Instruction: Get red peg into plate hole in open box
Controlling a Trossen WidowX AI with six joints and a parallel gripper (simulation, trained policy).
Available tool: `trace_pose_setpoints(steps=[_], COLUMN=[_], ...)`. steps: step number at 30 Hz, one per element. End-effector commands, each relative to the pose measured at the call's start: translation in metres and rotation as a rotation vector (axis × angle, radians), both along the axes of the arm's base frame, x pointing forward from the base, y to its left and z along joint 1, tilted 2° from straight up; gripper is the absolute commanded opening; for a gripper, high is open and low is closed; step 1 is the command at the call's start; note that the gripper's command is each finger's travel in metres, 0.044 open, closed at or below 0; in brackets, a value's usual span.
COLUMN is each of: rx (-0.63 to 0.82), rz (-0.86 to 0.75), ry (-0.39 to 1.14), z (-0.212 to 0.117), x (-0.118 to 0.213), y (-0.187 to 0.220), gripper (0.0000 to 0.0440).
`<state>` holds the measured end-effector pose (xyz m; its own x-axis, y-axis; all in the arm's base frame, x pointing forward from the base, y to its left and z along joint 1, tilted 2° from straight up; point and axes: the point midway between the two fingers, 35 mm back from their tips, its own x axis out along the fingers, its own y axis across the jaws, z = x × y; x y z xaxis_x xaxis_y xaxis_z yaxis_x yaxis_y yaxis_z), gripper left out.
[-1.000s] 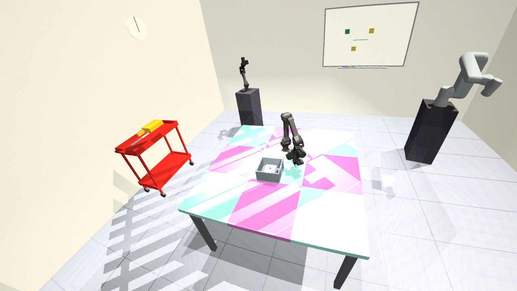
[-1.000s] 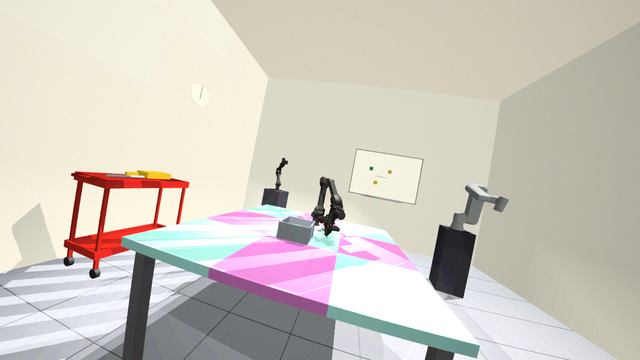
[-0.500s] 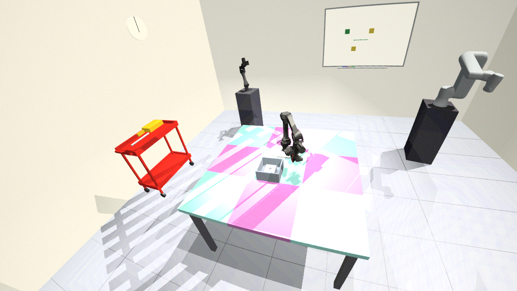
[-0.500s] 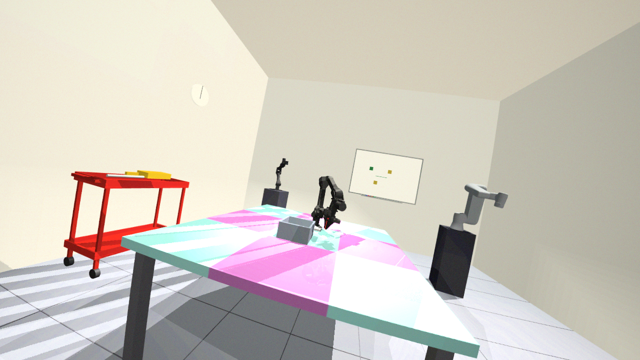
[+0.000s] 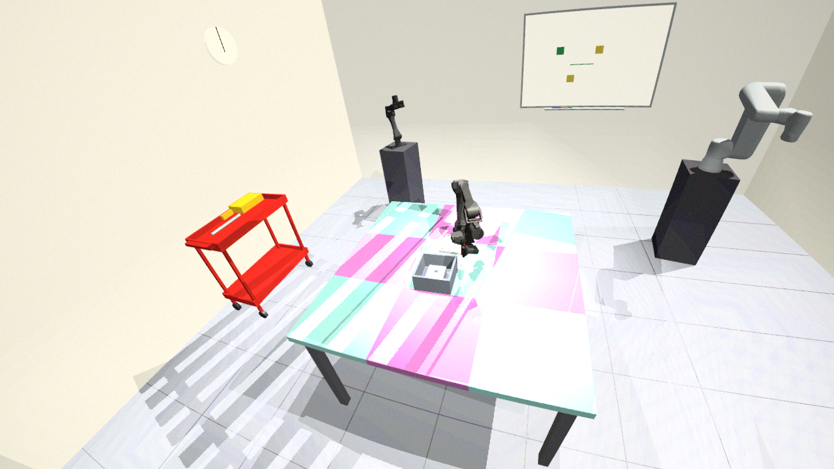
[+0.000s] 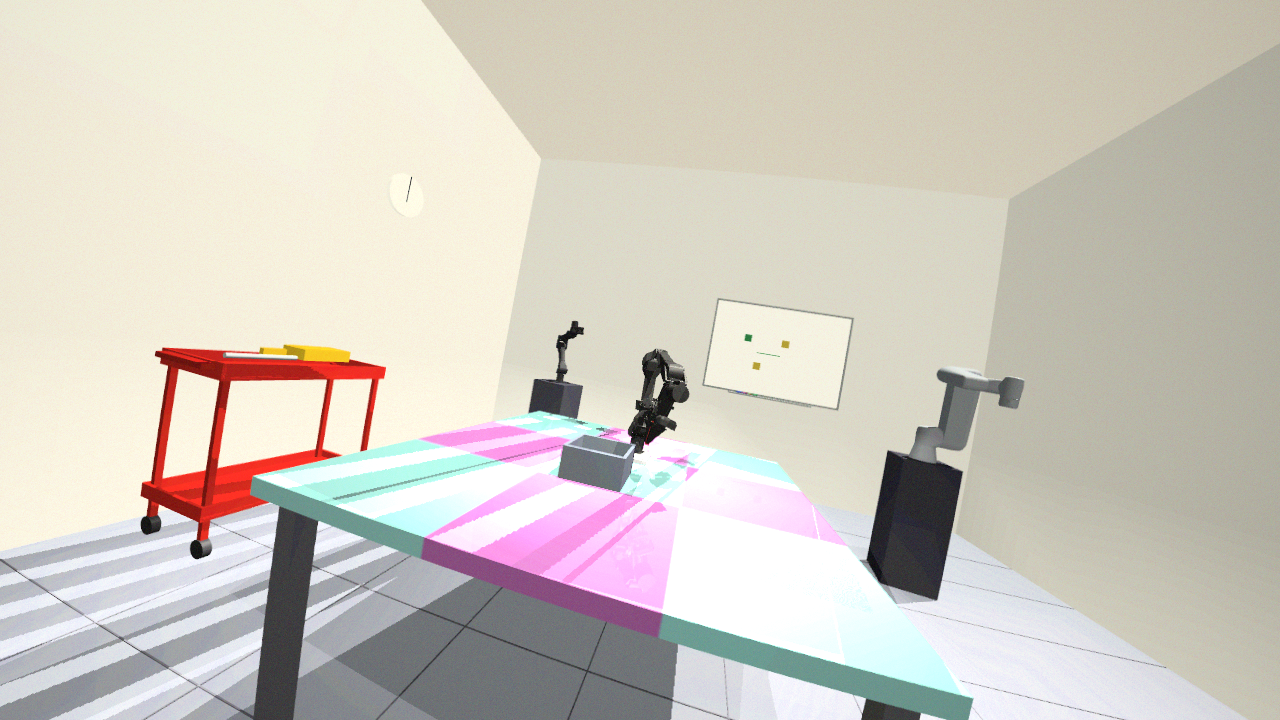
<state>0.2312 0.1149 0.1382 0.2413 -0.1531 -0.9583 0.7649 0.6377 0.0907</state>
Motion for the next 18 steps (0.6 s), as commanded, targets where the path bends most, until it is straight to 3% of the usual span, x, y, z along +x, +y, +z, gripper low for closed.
trace_pose_setpoints(steps=[1,18], rx=[-0.014,-0.058], rz=[-0.046,-0.141], ry=[-0.033,-0.086], z=[0.008,0.002], x=[0.015,0.073], y=[-0.014,-0.076], gripper=[0.0000,0.0000])
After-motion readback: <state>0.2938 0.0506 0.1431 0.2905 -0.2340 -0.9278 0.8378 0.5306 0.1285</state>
